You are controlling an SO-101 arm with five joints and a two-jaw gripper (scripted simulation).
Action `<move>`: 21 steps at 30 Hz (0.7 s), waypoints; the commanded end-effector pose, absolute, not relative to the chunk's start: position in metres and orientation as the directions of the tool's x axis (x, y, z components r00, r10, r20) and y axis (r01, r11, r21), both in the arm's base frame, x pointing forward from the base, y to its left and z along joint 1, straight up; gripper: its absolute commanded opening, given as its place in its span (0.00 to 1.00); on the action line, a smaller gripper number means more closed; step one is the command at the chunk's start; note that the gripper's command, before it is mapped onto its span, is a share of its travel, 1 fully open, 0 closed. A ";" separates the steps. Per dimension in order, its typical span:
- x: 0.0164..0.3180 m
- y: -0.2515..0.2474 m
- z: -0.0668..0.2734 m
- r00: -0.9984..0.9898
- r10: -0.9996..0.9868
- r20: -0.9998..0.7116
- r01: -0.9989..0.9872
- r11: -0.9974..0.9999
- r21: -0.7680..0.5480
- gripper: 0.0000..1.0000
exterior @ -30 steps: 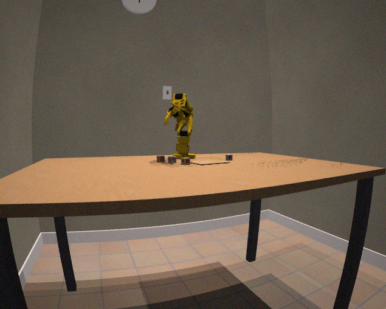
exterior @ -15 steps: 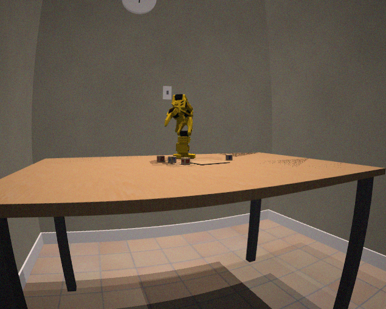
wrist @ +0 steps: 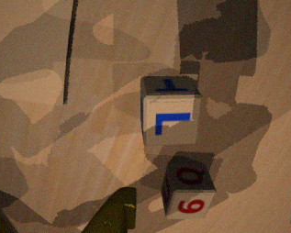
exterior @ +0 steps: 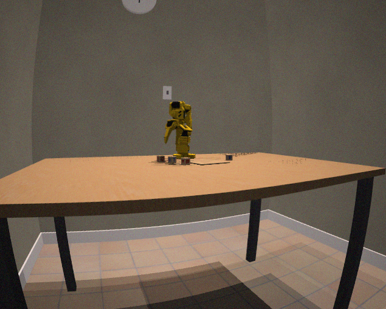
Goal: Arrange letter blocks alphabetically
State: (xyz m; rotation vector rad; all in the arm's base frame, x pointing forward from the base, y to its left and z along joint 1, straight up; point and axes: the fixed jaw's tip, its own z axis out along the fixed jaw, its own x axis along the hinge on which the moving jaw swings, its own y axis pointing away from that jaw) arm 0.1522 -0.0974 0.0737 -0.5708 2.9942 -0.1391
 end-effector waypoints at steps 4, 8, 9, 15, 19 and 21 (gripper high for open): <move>0.153 -0.097 0.063 -0.926 -0.375 -0.035 -0.373 0.927 -0.052 0.32; 0.152 -0.096 0.062 -0.927 -0.374 -0.030 -0.373 0.927 -0.044 0.32; 0.152 -0.096 0.062 -0.927 -0.374 -0.030 -0.373 0.927 -0.044 0.32; 0.152 -0.096 0.062 -0.927 -0.374 -0.030 -0.373 0.927 -0.044 0.32; 0.152 -0.096 0.062 -0.927 -0.374 -0.030 -0.373 0.927 -0.044 0.32; 0.152 -0.096 0.062 -0.927 -0.374 -0.030 -0.373 0.927 -0.044 0.32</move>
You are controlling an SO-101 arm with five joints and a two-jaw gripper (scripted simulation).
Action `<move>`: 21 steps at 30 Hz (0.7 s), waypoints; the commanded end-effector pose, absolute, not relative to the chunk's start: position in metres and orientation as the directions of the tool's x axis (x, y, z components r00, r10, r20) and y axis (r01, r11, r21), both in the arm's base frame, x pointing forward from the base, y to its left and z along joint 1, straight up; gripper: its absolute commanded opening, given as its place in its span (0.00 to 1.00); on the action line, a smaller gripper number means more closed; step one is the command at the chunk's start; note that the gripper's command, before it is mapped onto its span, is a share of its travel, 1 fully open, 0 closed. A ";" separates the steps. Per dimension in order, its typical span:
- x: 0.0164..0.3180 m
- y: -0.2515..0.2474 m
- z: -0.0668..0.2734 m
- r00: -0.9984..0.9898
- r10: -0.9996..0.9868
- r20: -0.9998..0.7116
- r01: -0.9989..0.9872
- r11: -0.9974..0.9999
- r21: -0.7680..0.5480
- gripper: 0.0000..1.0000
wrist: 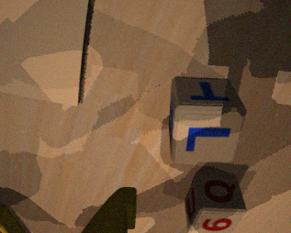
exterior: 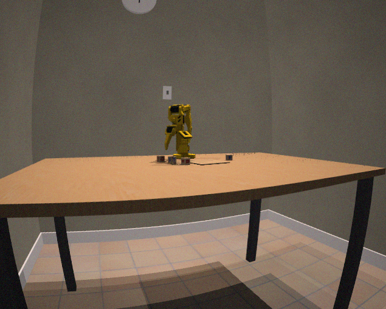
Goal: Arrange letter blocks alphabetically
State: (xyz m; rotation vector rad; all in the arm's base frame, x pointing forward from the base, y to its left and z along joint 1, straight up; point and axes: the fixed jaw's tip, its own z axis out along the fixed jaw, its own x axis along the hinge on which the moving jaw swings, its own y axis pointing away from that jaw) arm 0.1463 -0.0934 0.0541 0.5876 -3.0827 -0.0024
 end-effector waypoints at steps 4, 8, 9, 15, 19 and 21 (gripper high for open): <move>0.152 -0.096 0.062 -0.927 -0.374 -0.030 -0.373 0.927 -0.044 0.32; 0.153 -0.096 0.062 -0.923 -0.384 -0.030 -0.382 0.923 -0.044 0.32; 0.153 -0.096 0.062 -0.923 -0.384 -0.030 -0.382 0.923 -0.044 0.32; 0.153 -0.096 0.062 -0.923 -0.384 -0.030 -0.382 0.923 -0.044 0.32; 0.153 -0.096 0.062 -0.923 -0.384 -0.030 -0.382 0.923 -0.044 0.32; 0.153 -0.096 0.062 -0.923 -0.384 -0.030 -0.382 0.923 -0.044 0.32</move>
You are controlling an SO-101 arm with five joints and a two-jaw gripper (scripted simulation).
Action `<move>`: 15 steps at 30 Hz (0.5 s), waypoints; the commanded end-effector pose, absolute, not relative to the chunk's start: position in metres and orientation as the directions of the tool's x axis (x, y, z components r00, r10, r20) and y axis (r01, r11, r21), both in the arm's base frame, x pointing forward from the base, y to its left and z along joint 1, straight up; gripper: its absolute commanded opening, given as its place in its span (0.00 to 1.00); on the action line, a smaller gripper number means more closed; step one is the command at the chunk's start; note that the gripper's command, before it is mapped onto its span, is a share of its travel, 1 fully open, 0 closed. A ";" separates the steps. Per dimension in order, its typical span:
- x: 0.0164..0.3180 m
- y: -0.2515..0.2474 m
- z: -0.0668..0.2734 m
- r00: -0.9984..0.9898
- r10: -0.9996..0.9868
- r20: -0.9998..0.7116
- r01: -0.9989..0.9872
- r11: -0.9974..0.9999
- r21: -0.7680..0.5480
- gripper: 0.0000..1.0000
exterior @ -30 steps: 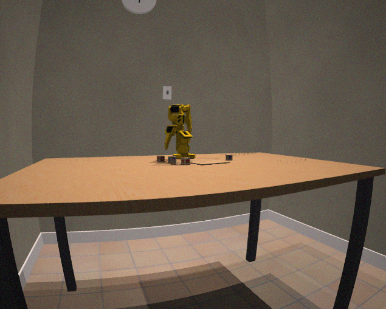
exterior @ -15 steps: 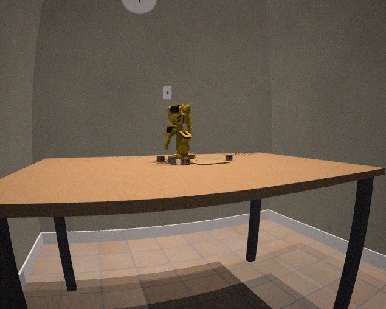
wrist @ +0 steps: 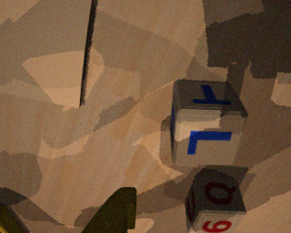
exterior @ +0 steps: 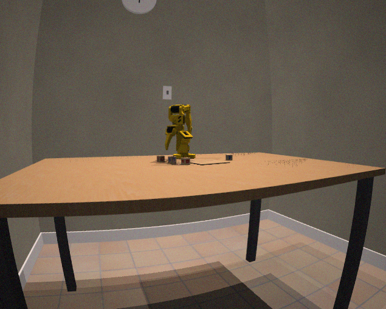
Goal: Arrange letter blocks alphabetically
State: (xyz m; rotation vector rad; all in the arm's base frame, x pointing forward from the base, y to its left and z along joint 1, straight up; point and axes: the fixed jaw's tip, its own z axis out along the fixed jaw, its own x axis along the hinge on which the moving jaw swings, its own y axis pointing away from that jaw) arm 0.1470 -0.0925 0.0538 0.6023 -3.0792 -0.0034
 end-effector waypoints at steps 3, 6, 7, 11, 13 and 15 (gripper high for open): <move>0.153 -0.096 0.062 -0.923 -0.384 -0.030 -0.382 0.923 -0.044 0.32; 0.153 -0.096 0.061 -0.923 -0.384 -0.030 -0.382 0.923 -0.044 0.32; 0.153 -0.096 0.061 -0.923 -0.384 -0.030 -0.382 0.923 -0.044 0.32; 0.154 -0.096 0.059 -0.923 -0.384 -0.030 -0.382 0.923 -0.044 0.32; 0.154 -0.096 0.058 -0.923 -0.384 -0.030 -0.382 0.923 -0.044 0.32; 0.154 -0.096 0.056 -0.923 -0.384 -0.030 -0.382 0.923 -0.044 0.32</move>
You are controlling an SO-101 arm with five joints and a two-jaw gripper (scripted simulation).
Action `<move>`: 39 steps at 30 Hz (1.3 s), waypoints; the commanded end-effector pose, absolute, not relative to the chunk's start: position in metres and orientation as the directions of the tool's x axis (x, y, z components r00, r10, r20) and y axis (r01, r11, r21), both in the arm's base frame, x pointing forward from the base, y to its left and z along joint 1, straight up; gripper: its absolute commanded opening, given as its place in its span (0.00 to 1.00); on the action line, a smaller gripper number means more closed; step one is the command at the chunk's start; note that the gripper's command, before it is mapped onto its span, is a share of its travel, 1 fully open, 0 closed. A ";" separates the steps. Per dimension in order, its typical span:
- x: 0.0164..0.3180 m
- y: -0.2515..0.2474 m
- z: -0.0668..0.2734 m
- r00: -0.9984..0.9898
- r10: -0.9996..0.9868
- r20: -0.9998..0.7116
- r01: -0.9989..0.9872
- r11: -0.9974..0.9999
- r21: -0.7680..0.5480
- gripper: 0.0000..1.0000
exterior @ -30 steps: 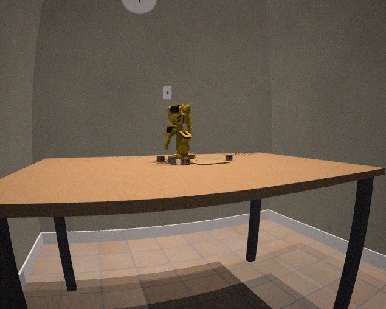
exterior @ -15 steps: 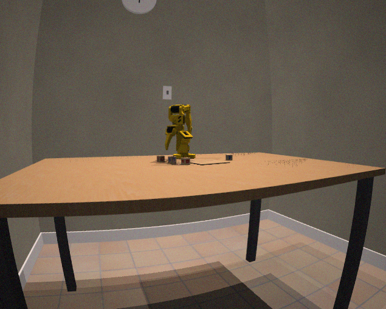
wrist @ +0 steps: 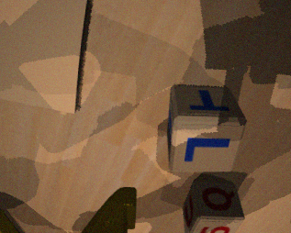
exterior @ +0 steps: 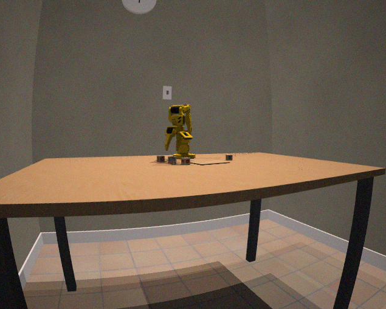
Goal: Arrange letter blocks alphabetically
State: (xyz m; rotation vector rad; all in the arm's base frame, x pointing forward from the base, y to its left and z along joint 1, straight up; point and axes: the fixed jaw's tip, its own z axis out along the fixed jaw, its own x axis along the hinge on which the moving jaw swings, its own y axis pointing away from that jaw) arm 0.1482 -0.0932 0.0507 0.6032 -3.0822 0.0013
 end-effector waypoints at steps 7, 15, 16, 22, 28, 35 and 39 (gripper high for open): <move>0.155 -0.097 0.049 -0.923 -0.384 -0.030 -0.382 0.923 -0.044 0.32; 0.155 -0.097 0.035 -0.923 -0.384 -0.030 -0.382 0.923 -0.044 0.32; 0.155 -0.097 0.034 -0.923 -0.384 -0.030 -0.382 0.923 -0.044 0.32; 0.155 -0.097 0.028 -0.923 -0.384 -0.030 -0.382 0.923 -0.044 0.32; 0.155 -0.097 0.023 -0.923 -0.384 -0.030 -0.382 0.923 -0.044 0.32; 0.155 -0.097 0.021 -0.923 -0.384 -0.030 -0.382 0.923 -0.044 0.32; 0.155 -0.097 0.021 -0.923 -0.384 -0.030 -0.382 0.923 -0.044 0.32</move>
